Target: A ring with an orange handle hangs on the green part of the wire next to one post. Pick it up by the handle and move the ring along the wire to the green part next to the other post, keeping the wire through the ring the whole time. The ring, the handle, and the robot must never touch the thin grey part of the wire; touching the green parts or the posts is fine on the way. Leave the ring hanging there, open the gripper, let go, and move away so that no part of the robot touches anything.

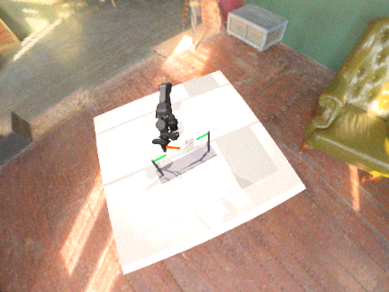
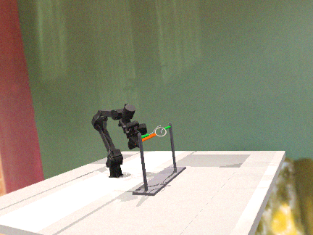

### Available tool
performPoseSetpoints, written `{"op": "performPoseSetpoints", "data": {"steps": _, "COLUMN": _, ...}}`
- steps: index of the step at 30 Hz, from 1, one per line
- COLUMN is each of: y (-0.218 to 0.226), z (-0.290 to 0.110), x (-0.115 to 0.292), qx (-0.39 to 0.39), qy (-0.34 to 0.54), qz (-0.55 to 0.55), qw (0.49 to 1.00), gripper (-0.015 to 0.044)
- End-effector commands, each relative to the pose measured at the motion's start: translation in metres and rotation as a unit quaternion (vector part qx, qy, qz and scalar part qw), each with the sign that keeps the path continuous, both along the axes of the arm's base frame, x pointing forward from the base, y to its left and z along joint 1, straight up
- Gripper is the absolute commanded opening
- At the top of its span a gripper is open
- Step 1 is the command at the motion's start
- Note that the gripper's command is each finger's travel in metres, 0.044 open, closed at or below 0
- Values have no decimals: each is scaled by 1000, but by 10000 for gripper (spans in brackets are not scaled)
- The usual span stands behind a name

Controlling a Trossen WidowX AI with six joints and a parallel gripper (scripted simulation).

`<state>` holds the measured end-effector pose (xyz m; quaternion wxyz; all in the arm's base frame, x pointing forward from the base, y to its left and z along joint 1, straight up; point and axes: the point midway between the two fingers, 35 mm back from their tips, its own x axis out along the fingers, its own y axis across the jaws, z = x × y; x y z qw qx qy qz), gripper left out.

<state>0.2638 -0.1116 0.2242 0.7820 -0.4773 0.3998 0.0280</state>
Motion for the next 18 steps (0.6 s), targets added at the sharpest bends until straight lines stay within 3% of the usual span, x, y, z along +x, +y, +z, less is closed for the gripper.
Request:
{"op": "performPoseSetpoints", "data": {"steps": 1, "y": 7, "z": -10, "x": -5, "qx": 42, "qy": 15, "qz": -11, "qw": 999, "gripper": -150}}
{"op": "performPoseSetpoints", "data": {"steps": 18, "y": 52, "z": -41, "x": -30, "qx": 257, "qy": 85, "qz": -72, "qw": 960, "gripper": -150}}
